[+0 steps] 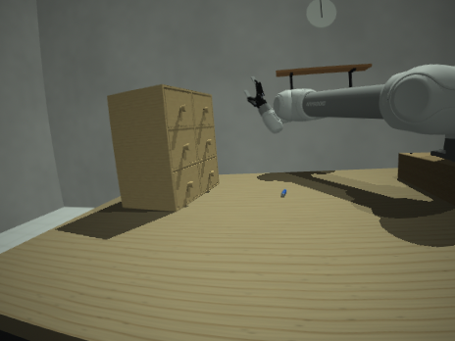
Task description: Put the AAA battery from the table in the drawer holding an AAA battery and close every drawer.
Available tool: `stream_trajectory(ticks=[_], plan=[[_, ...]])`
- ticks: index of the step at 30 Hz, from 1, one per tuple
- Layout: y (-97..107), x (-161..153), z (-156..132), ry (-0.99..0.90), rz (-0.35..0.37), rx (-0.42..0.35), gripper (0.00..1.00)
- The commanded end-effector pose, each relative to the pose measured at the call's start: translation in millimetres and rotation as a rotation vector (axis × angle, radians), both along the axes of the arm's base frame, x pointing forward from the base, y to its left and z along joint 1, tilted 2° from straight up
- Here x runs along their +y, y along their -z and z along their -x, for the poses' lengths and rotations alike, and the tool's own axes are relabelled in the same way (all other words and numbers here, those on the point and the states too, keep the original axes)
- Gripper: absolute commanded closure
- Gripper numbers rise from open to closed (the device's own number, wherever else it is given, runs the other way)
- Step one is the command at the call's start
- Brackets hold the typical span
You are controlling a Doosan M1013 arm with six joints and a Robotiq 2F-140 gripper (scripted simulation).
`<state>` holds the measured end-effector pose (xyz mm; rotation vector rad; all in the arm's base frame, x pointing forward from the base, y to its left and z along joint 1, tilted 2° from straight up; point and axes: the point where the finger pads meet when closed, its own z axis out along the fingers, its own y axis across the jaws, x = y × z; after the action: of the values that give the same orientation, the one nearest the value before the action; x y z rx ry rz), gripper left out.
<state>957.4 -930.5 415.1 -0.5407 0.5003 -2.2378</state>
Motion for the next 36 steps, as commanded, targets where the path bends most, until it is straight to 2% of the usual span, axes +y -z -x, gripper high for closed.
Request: stream_trajectory(ticks=[1, 21, 24, 27, 28, 29, 30, 31, 34, 36], plan=[[-0.5, 0.1, 0.1, 0.000, 0.000, 0.000, 0.00], [-2.6, 1.4, -5.9, 0.000, -0.010, 0.008, 0.00], [-10.4, 7.3, -28.5, 0.002, -0.047, 0.038, 0.00], [-23.7, 23.0, -72.6, 0.003, -0.121, 0.104, 0.00], [-23.7, 23.0, -72.6, 0.003, -0.121, 0.104, 0.00], [-28.8, 31.8, -91.8, 0.003, -0.154, 0.135, 0.00], [-28.8, 31.8, -91.8, 0.003, -0.154, 0.135, 0.00], [-33.7, 42.9, -112.7, 0.003, -0.191, 0.172, 0.00], [-33.7, 42.9, -112.7, 0.003, -0.191, 0.172, 0.00], [-42.0, 74.0, -157.7, 0.001, -0.274, 0.262, 0.00]])
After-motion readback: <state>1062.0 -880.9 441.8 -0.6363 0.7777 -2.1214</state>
